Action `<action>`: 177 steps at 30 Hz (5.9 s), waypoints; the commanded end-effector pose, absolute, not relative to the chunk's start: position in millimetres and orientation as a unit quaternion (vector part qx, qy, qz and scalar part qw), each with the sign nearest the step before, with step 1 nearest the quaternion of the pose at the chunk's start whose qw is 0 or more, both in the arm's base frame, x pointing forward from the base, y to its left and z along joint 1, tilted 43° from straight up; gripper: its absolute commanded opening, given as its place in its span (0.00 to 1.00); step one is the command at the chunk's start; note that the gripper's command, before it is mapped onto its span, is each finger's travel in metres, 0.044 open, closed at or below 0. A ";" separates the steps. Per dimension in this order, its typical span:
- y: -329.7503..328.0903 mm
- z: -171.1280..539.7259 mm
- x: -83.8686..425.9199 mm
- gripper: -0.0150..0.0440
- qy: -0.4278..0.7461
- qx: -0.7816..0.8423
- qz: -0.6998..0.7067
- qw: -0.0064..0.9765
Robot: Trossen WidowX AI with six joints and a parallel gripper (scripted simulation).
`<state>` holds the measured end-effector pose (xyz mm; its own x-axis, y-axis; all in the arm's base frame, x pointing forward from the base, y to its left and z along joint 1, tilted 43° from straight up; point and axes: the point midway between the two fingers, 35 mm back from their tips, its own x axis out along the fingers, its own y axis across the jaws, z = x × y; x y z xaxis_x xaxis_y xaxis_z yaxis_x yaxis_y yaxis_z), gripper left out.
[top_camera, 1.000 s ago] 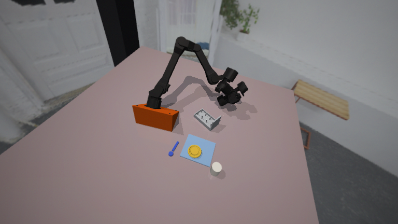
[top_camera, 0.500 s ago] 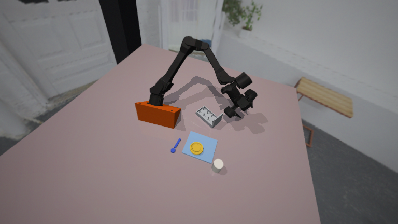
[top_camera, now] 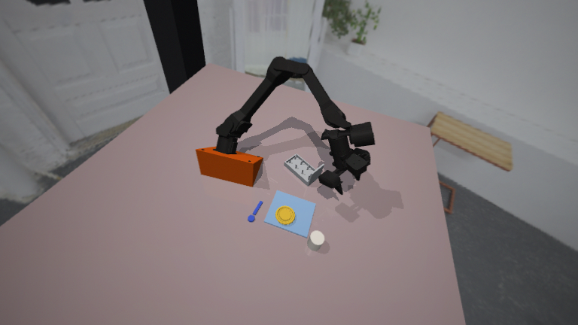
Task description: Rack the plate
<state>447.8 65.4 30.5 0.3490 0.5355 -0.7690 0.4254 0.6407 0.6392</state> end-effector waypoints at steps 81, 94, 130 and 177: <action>-10.9 -120.1 293.0 0.93 0.696 0.172 0.331 0.614; -4.8 -125.7 290.3 0.88 0.696 0.172 0.331 0.613; -71.7 -59.4 322.7 0.25 0.697 0.170 0.327 0.615; -45.0 93.7 312.0 0.25 0.758 0.399 0.020 0.516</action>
